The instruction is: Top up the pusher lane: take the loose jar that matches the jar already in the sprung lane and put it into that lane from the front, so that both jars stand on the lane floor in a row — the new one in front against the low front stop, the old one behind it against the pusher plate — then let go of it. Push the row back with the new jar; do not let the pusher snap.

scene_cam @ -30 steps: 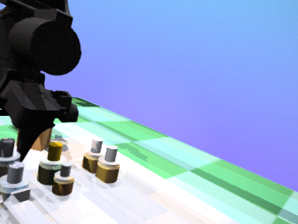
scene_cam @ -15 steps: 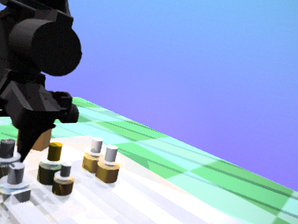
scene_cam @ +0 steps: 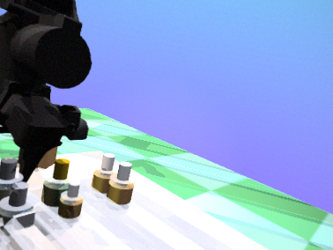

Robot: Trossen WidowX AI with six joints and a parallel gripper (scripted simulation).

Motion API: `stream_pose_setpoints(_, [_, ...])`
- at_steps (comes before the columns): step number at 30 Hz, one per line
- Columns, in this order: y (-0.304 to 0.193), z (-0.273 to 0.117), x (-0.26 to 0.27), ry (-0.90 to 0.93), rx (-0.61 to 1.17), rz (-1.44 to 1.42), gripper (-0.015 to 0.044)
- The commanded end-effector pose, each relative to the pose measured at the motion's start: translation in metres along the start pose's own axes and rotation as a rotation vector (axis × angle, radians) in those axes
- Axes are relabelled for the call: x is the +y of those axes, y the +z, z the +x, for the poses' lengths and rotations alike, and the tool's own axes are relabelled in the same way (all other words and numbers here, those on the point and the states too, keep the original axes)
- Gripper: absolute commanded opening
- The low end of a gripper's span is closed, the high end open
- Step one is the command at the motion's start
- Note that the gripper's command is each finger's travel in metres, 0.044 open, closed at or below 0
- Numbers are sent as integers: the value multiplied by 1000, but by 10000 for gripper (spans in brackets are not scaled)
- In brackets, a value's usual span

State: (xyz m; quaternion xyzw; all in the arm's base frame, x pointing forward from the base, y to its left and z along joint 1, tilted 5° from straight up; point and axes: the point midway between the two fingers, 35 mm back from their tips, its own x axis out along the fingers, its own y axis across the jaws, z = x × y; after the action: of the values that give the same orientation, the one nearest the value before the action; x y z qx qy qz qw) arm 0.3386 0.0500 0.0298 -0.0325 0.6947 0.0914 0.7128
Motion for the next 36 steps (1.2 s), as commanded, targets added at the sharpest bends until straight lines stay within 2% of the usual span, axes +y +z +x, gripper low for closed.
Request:
stream_pose_setpoints(1, [6,1,0,-1,-23,5,0])
stream_pose_setpoints(36, [4,12,0,-1,-23,5,0])
